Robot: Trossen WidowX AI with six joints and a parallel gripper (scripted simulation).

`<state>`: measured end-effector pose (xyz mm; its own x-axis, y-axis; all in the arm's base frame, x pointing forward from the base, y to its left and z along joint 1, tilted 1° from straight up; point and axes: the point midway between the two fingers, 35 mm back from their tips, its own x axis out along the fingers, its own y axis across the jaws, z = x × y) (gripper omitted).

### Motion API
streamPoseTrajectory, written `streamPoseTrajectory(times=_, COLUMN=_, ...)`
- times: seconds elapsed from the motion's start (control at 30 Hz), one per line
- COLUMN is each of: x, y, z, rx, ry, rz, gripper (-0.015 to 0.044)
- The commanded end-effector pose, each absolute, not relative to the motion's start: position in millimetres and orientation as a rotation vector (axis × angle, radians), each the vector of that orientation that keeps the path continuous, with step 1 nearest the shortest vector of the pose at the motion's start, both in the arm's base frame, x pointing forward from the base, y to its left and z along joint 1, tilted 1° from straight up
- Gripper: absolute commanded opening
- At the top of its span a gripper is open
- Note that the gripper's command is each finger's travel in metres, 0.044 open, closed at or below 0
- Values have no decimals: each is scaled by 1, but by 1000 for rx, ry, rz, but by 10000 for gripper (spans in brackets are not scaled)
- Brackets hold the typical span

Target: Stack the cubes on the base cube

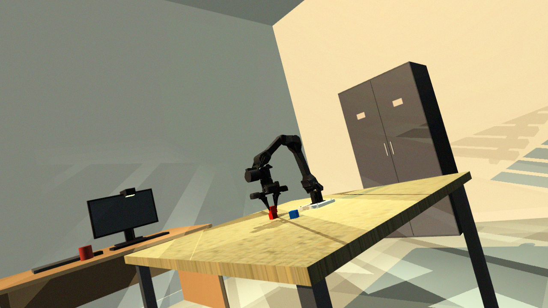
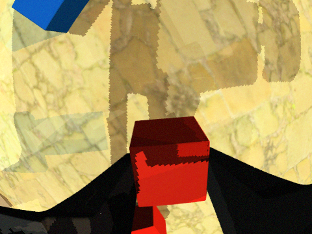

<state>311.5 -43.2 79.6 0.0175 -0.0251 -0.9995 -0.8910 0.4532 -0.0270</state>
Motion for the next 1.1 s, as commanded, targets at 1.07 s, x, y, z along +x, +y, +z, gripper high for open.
streamPoseTrajectory(times=1.07, x=306, y=-39, z=147, rx=-853, ry=1394, rz=825, gripper=105)
